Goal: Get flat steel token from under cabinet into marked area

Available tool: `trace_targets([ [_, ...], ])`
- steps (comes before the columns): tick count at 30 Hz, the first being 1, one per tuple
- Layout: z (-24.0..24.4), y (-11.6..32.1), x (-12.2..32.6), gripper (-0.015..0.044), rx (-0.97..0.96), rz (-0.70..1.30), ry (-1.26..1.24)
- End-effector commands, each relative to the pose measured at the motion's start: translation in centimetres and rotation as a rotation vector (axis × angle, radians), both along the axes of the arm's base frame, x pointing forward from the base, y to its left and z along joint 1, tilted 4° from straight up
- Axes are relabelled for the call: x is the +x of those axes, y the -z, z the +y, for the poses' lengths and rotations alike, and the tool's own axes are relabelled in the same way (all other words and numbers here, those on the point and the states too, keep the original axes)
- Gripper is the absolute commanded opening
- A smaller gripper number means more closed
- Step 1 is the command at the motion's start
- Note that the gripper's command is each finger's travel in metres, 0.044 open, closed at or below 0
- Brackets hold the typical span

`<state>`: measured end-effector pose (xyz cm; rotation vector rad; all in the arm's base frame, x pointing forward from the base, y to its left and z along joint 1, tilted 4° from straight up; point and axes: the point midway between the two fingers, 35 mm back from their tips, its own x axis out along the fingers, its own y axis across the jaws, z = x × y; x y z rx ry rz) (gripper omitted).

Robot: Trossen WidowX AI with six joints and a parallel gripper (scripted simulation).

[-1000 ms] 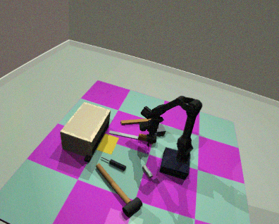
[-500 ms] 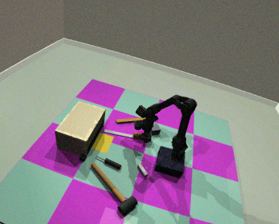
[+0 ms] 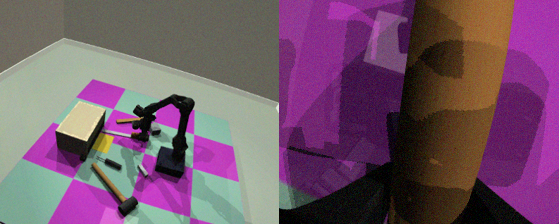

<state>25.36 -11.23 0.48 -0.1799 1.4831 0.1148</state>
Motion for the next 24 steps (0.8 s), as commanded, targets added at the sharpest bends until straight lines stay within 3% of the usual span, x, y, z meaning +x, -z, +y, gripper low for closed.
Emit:
trace_targets([
  [1, 0.1, -0.1, 0.7, 0.0000, -0.002, -0.001, 0.003],
  [24, 0.6, -0.4, 3.7, 0.0000, -0.001, -0.003, 0.002],
])
